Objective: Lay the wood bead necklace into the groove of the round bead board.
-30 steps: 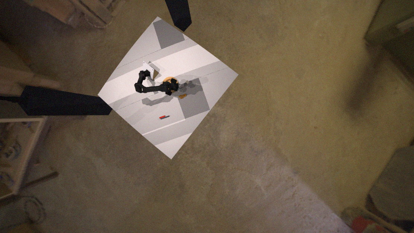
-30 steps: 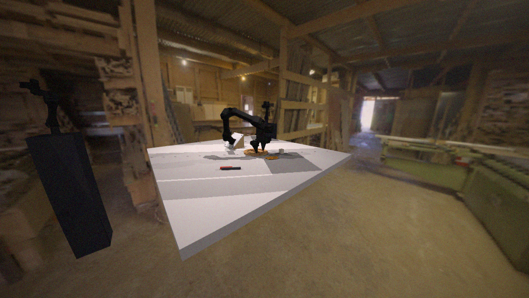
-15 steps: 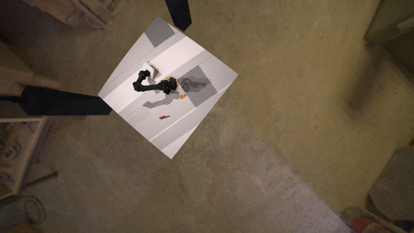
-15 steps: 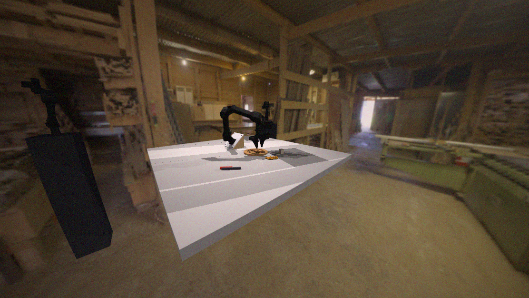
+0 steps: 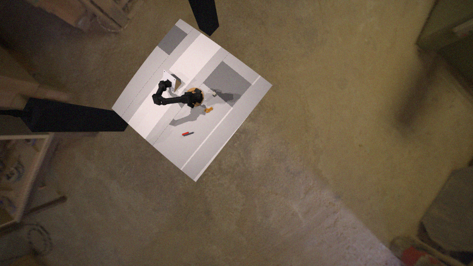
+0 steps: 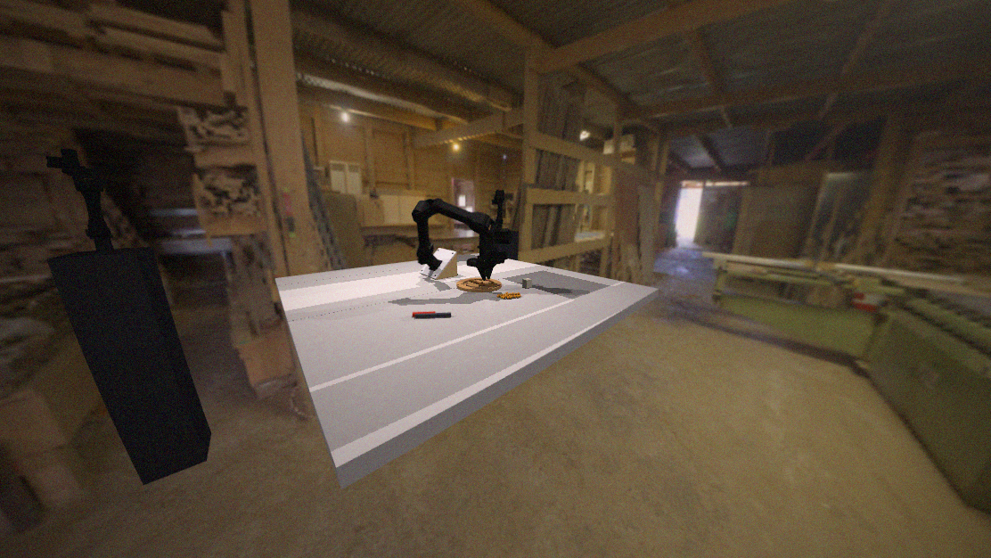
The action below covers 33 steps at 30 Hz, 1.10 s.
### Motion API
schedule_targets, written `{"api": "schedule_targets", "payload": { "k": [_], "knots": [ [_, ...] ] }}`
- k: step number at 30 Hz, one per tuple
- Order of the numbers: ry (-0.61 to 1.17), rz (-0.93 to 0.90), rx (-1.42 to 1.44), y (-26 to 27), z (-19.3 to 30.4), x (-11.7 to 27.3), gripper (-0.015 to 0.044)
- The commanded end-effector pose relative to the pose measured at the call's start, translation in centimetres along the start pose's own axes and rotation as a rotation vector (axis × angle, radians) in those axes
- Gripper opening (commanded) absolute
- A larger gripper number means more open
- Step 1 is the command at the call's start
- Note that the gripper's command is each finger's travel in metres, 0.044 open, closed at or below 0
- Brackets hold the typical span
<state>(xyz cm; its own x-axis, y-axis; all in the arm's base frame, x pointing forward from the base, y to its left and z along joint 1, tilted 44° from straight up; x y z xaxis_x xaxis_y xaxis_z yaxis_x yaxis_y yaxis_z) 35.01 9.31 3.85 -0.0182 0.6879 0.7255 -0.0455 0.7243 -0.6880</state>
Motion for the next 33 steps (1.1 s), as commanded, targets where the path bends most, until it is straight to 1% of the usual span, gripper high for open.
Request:
{"api": "schedule_targets", "payload": {
  "k": [1,15,19,20,33],
  "knots": [
    [0.005,0.006,0.003,-0.1,0.1,-0.7,0.0120],
    [0.011,0.008,0.004,-0.2,0.2,-2.6,0.0120],
    [0.011,0.002,0.001,-0.1,0.2,-2.3,0.0015],
    [0.011,0.002,0.001,-0.1,0.2,-2.3,0.0000],
    [0.011,0.002,0.001,-0.1,0.2,-2.3,0.0000]
  ]
}}
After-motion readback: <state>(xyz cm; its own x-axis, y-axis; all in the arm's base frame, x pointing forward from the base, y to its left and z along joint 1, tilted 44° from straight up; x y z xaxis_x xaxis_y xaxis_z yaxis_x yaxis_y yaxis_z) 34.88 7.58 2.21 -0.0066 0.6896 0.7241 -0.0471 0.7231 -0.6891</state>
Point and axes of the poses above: the point midway between the two fingers, 35 mm back from their tips, its own x axis back along the fingers, its own y axis across the jaws, z = x × y, the point moved 7 cm from there along x, back along the fingers, and after that the axes turned 8 degrees about -x, right-handed, at the moved point
